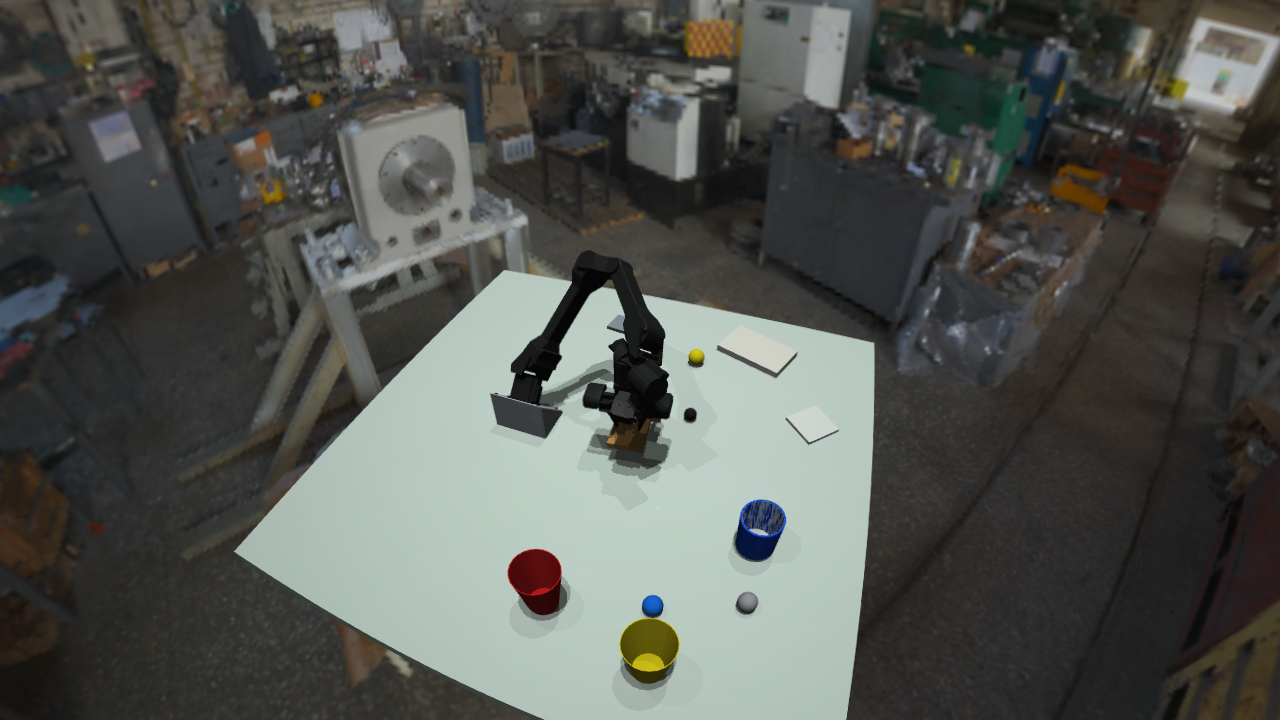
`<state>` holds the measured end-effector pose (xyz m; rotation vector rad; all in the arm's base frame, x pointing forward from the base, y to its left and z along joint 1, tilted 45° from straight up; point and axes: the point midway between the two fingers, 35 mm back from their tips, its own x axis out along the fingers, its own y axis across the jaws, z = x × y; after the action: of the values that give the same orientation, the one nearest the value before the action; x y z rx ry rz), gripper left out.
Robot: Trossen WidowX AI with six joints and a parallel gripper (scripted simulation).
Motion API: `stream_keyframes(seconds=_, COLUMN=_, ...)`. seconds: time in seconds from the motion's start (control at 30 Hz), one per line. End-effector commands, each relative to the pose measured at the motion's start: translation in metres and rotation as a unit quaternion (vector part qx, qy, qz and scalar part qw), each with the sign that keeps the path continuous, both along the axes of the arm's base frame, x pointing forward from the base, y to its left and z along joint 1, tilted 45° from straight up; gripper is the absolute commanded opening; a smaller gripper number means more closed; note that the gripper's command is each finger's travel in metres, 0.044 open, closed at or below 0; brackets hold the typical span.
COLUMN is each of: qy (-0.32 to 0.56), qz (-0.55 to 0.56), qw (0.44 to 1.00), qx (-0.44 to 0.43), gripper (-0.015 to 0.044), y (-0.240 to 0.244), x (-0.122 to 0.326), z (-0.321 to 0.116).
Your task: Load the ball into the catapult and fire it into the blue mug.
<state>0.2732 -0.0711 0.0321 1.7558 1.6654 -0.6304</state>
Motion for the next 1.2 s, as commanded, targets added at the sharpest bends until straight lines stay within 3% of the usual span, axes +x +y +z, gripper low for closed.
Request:
stream_keyframes(seconds=0.0, qy=-0.023, qz=0.026, qw=0.999, qx=-0.004, gripper=0.0000, y=-0.014, x=0.004, z=-0.003)
stream_keyframes(seconds=0.53, qy=-0.196, qz=0.203, qw=0.959, qx=-0.026, gripper=0.0000, y=-0.080, x=0.044, z=-0.067)
stream_keyframes(seconds=1.17, qy=-0.198, qz=0.205, qw=0.958, qx=-0.026, gripper=0.0000, y=-0.071, x=0.049, z=-0.077)
